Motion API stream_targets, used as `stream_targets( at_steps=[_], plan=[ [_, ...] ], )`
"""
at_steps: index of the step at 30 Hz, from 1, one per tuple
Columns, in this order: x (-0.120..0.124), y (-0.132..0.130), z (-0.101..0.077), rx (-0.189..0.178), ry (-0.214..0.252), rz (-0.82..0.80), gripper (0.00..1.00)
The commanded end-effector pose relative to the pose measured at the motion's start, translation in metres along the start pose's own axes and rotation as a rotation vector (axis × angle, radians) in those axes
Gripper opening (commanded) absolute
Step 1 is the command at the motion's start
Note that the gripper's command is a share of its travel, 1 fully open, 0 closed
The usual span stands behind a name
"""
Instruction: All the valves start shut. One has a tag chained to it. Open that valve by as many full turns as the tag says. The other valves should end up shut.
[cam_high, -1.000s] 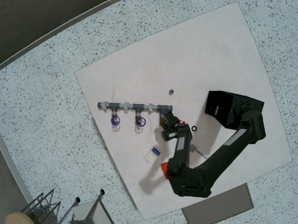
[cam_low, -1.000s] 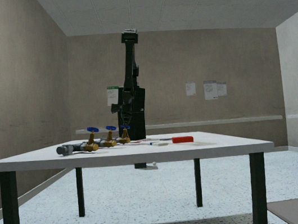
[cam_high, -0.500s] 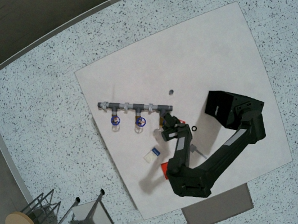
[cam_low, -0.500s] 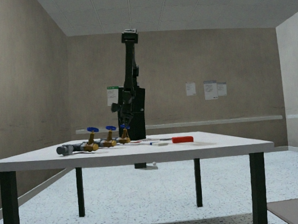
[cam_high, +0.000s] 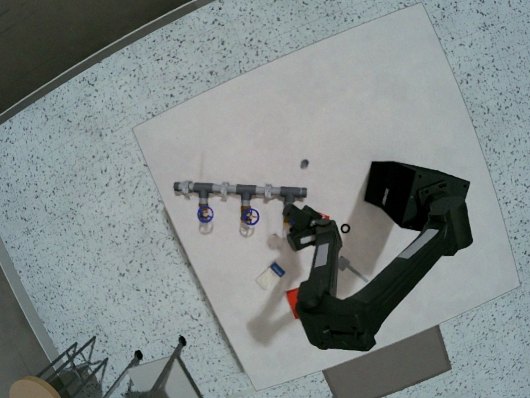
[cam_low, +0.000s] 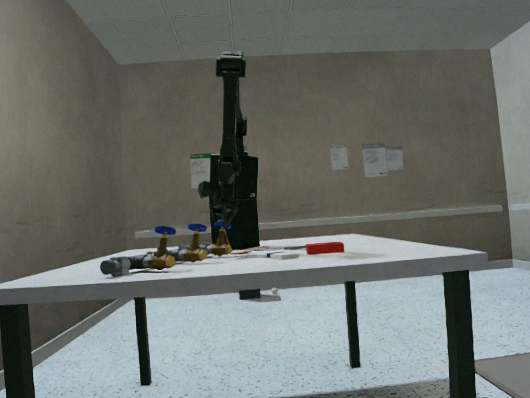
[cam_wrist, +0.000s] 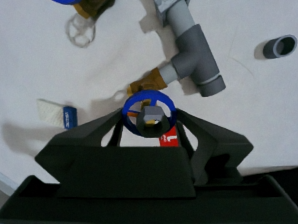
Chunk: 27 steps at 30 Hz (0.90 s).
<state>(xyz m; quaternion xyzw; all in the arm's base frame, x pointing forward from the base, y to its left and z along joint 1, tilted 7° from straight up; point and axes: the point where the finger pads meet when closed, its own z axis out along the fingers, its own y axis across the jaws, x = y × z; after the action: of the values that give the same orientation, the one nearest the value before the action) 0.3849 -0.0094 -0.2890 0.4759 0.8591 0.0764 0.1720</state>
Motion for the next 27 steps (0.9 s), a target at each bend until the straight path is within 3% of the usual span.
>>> stream_targets(
  at_steps=[1, 17, 18, 27],
  plan=[
    [0.0018, -0.0015, 0.0022, -0.001, 0.002, -0.096, 0.00],
    [0.0018, -0.0015, 0.0022, -0.001, 0.002, -0.096, 0.00],
    [0.0018, -0.0015, 0.0022, -0.001, 0.002, -0.096, 1.00],
    [0.0017, -0.0015, 0.0022, -0.001, 0.002, -0.096, 1.00]
  ],
)
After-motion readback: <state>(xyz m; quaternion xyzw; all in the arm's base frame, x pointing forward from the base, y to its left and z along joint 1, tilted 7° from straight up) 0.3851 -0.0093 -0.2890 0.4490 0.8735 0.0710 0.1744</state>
